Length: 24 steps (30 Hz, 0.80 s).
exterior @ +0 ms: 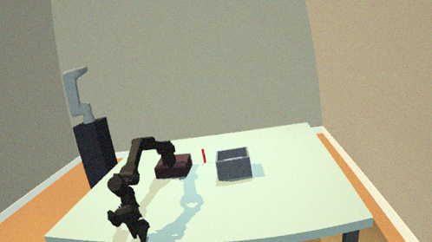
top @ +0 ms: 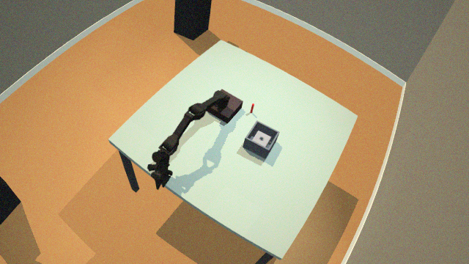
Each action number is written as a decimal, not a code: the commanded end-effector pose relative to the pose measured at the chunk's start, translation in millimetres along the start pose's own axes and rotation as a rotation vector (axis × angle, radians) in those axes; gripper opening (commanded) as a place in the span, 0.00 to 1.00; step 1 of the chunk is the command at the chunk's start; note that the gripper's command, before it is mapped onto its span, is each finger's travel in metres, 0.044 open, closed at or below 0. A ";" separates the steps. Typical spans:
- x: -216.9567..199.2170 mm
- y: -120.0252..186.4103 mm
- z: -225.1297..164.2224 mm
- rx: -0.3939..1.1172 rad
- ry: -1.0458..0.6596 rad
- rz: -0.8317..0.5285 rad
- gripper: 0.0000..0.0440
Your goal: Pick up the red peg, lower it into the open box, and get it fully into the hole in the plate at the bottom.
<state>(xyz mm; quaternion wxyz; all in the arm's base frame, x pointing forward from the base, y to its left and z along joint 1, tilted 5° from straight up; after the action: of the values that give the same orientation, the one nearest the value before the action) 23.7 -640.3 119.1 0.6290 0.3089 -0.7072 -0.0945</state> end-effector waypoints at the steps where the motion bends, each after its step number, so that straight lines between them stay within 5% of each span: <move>1: 2.7 0.1 -8.7 0.020 0.014 0.004 0.96; 12: 11.2 22.3 -171.3 0.236 0.164 -0.090 1.00; 24: -10.9 114.0 -352.2 0.432 0.370 -0.211 1.00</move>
<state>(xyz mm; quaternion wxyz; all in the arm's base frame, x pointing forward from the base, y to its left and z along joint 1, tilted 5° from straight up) 308.4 -474.9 233.0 0.6503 0.5051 -0.5653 0.0493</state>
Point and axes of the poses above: the point midway between the two fingers, 35 mm back from their tips, its own y axis back along the fingers, its own x axis across the jaws, z = x × y, the point moved 5 cm from there along y, back along the fingers, and after that the axes turned 5 degrees about -y, right-handed, at the moved point
